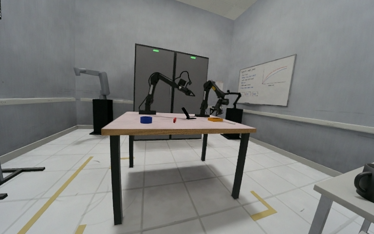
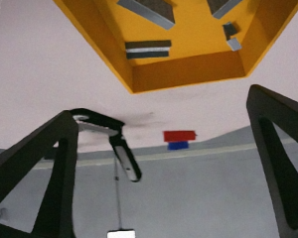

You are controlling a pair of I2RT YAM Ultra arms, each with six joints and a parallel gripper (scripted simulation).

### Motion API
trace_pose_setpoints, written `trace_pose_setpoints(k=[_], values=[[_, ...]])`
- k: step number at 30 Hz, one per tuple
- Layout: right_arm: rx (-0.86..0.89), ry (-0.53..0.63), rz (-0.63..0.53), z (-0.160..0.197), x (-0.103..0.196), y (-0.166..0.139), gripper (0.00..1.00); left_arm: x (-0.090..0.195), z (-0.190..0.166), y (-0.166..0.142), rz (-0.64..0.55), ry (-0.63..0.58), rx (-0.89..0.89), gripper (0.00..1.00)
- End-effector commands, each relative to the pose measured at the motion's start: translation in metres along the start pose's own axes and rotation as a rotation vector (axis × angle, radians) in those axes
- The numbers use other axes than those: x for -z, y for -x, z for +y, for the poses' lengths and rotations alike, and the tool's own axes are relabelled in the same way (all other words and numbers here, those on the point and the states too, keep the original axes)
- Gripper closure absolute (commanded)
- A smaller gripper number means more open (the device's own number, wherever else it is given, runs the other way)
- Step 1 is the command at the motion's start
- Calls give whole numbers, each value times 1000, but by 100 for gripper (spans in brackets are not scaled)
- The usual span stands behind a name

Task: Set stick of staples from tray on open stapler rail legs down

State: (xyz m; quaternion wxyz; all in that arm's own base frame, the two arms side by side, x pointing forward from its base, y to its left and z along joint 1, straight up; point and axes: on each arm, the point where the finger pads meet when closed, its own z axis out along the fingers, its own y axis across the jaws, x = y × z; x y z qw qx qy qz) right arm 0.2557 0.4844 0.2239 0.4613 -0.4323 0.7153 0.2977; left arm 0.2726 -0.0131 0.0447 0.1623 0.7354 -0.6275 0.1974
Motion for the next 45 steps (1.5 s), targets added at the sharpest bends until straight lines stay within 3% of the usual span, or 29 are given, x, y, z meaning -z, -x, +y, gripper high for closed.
trace_pose_setpoints(k=[1, 12, 14, 23, 45], values=[[1, 0, -44, 1, 3, 19, 0, 0, 4, -5, -43, 129, -208, 0], [1, 0, -44, 1, 3, 19, 0, -4, 7, -18, -74, 371, -617, 0], [1, 0, -44, 1, 3, 19, 0, -4, 7, -18, -74, 371, -617, 0], [1, 0, -44, 1, 3, 19, 0, -9, 12, -26, -50, 618, -904, 0], [1, 0, -44, 1, 3, 19, 0, -12, 7, -28, -52, 626, -924, 0]])
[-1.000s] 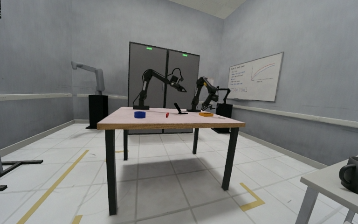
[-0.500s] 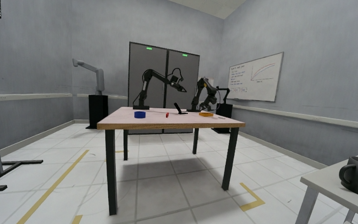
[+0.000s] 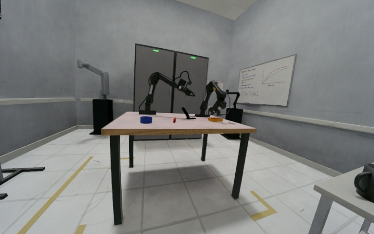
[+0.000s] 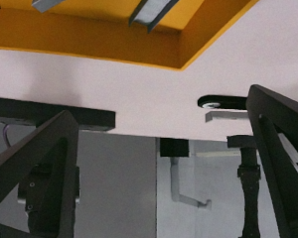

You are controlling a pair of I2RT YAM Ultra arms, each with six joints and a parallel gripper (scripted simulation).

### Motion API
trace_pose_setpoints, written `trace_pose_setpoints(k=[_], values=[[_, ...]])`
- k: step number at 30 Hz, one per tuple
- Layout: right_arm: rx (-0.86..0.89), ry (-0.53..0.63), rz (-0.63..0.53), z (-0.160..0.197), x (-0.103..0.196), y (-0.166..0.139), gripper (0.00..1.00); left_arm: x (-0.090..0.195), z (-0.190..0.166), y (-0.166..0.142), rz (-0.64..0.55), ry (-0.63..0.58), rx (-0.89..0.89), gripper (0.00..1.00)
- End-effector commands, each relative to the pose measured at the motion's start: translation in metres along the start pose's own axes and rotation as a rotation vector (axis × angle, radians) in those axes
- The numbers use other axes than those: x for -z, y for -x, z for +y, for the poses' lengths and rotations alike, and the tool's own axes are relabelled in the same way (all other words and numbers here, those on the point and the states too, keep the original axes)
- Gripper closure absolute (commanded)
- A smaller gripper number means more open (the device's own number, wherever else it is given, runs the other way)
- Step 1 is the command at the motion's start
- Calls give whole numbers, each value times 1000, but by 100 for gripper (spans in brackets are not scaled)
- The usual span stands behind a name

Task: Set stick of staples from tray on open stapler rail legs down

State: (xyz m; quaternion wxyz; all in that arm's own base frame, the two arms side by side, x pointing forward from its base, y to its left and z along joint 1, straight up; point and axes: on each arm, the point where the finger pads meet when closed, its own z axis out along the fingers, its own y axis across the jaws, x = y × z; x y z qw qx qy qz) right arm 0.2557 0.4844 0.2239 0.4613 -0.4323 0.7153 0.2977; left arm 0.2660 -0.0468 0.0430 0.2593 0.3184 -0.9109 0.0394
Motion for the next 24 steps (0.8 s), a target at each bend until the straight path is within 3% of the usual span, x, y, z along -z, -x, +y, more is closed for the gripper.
trace_pose_setpoints(k=[1, 5, 24], values=[[1, 0, -44, 1, 3, 19, 0, 6, 1, 1, -14, 25, -42, 0], [1, 0, -44, 1, 3, 19, 0, 7, 5, 2, -18, 63, -106, 0], [1, 0, -44, 1, 3, 19, 0, 34, -11, 48, -175, 418, -847, 0]])
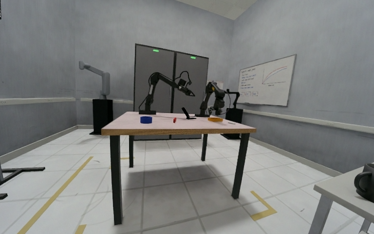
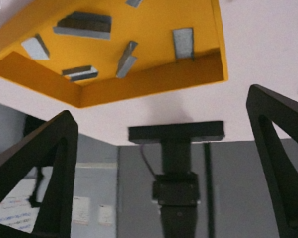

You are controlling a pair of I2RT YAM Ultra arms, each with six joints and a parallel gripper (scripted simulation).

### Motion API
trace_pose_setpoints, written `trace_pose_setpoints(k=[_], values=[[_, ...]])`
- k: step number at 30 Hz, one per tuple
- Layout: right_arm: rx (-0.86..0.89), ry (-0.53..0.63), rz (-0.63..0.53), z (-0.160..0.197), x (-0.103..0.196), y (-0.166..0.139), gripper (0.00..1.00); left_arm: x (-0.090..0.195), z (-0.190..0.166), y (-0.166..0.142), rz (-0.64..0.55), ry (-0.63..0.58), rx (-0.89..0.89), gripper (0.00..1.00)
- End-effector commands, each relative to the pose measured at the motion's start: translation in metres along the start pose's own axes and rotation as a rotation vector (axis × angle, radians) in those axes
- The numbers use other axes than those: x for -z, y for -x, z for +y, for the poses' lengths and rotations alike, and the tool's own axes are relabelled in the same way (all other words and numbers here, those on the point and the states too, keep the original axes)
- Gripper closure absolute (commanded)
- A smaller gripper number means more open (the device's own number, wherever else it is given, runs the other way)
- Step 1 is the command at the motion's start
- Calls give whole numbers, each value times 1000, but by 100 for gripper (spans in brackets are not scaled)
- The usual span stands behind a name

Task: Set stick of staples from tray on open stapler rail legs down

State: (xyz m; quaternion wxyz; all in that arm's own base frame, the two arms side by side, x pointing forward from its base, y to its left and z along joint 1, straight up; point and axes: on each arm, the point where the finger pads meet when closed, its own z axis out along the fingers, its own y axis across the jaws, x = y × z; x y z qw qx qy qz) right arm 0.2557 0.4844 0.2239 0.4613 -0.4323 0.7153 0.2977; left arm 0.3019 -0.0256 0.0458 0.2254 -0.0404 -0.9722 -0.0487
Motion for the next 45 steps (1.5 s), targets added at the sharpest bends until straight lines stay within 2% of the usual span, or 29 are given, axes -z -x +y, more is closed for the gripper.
trace_pose_setpoints(k=[1, 5, 22, 24, 28, 30, 32, 45], values=[[1, 0, -44, 1, 3, 19, 0, 10, 7, 17, -62, 109, -220, 0], [1, 0, -44, 1, 3, 19, 0, 15, 7, 18, -87, 144, -289, 0], [1, 0, -44, 1, 3, 19, 0, 12, 6, 14, -64, 128, -273, 0], [1, 0, -44, 1, 3, 19, 0, 16, 9, 20, -97, 156, -301, 0], [1, 0, -44, 1, 3, 19, 0, 20, 14, 30, -149, 288, -475, 0], [1, 0, -44, 1, 3, 19, 0, 20, 14, 30, -149, 288, -475, 0], [1, 0, -44, 1, 3, 19, 0, 25, 15, 33, -171, 377, -584, 0], [1, 0, -44, 1, 3, 19, 0, 15, 35, 16, 13, 723, -1025, 0]])
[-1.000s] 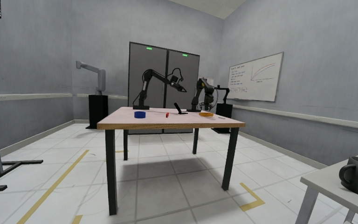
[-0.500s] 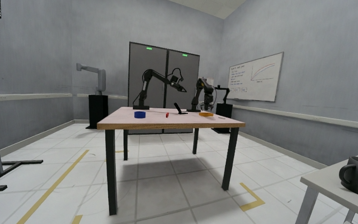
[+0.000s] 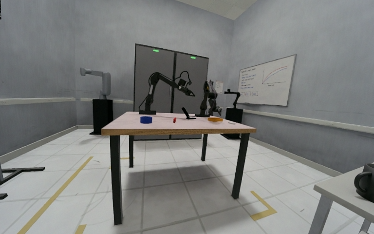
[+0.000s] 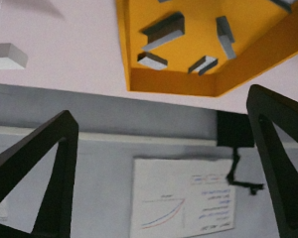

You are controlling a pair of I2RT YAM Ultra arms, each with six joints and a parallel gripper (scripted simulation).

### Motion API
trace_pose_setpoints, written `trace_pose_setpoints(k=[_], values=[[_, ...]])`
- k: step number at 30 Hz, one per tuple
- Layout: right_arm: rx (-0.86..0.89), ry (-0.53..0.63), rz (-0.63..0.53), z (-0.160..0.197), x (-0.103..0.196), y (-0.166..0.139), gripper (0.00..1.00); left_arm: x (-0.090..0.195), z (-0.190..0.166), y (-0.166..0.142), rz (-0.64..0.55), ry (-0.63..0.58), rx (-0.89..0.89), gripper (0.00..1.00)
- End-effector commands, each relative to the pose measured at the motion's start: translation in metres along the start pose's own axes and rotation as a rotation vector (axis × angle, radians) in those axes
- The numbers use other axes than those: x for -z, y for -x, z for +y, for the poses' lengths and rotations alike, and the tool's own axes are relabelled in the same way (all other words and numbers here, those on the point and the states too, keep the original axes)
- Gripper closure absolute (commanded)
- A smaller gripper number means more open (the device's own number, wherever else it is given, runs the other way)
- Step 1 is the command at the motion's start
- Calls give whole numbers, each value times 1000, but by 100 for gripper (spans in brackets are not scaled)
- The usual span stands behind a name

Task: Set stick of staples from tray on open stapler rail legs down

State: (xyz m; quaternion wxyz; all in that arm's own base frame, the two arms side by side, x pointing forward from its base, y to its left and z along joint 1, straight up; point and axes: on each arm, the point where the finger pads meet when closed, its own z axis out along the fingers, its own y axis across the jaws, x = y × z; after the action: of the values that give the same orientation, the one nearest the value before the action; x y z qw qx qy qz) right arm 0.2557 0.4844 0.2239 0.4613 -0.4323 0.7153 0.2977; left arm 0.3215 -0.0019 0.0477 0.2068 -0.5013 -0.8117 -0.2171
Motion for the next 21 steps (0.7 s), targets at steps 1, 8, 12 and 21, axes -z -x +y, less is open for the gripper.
trace_pose_setpoints(k=[1, 8, 12, 21], values=[[1, 0, -44, 1, 3, 19, 0, 2, 9, -8, 23, 137, -160, 0], [1, 0, -44, 1, 3, 19, 0, -3, -2, -13, 59, 144, -234, 0], [1, 0, -44, 1, 3, 19, 0, -3, -4, -13, 55, 136, -226, 0], [1, 0, -44, 1, 3, 19, 0, -3, -4, -13, 55, 136, -226, 0]])
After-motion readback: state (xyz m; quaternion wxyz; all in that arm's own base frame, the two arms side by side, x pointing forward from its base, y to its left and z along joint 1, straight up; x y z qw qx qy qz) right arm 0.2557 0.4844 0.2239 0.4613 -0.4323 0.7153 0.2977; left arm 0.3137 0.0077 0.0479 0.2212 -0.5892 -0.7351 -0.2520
